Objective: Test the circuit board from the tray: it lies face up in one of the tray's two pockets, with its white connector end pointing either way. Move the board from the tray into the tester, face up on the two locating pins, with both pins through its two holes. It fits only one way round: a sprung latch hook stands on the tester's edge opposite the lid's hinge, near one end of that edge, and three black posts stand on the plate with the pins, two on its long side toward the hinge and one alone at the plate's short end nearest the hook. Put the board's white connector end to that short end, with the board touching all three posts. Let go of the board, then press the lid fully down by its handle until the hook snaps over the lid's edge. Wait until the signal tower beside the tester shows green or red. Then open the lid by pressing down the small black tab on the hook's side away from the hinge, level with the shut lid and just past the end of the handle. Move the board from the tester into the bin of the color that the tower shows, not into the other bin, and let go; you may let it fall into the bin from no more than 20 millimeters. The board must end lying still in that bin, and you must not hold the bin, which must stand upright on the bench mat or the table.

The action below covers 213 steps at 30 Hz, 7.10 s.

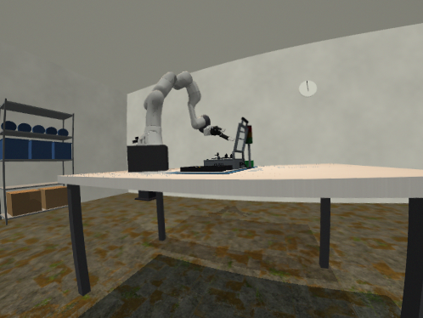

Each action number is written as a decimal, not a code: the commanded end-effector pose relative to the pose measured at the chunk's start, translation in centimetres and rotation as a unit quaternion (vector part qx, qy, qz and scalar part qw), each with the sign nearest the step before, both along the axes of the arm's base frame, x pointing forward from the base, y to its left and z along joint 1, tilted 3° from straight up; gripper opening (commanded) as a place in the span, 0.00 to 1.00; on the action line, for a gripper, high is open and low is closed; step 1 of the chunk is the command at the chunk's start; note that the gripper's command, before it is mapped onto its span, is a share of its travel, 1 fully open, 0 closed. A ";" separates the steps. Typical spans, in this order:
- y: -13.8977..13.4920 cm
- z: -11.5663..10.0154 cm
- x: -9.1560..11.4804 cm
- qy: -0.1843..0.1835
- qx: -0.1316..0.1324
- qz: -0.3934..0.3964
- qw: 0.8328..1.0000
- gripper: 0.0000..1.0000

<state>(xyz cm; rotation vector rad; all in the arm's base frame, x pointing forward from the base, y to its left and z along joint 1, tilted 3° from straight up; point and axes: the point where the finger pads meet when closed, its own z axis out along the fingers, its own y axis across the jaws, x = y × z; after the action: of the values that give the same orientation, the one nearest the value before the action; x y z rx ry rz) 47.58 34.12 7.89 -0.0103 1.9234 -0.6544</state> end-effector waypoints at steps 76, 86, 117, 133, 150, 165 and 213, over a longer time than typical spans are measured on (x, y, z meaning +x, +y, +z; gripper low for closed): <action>-50.7 9.4 -3.5 0.125 0.573 -0.598 0.546 1.00; -50.7 9.4 -3.5 0.125 0.574 -0.598 0.546 1.00; -50.7 9.4 -3.5 0.125 0.574 -0.598 0.546 0.58; -50.7 9.4 -3.5 0.123 0.573 -0.599 0.545 0.58; -50.8 9.4 -3.2 0.123 0.573 -0.599 0.545 0.58; -50.8 9.4 -3.2 0.123 0.573 -0.599 0.545 0.58; -51.5 -4.2 -2.8 0.123 0.573 -0.599 0.545 0.58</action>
<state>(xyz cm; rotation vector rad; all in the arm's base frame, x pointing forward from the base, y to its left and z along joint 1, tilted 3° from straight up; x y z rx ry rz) 44.07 -17.16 4.66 2.2993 2.0929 -0.0309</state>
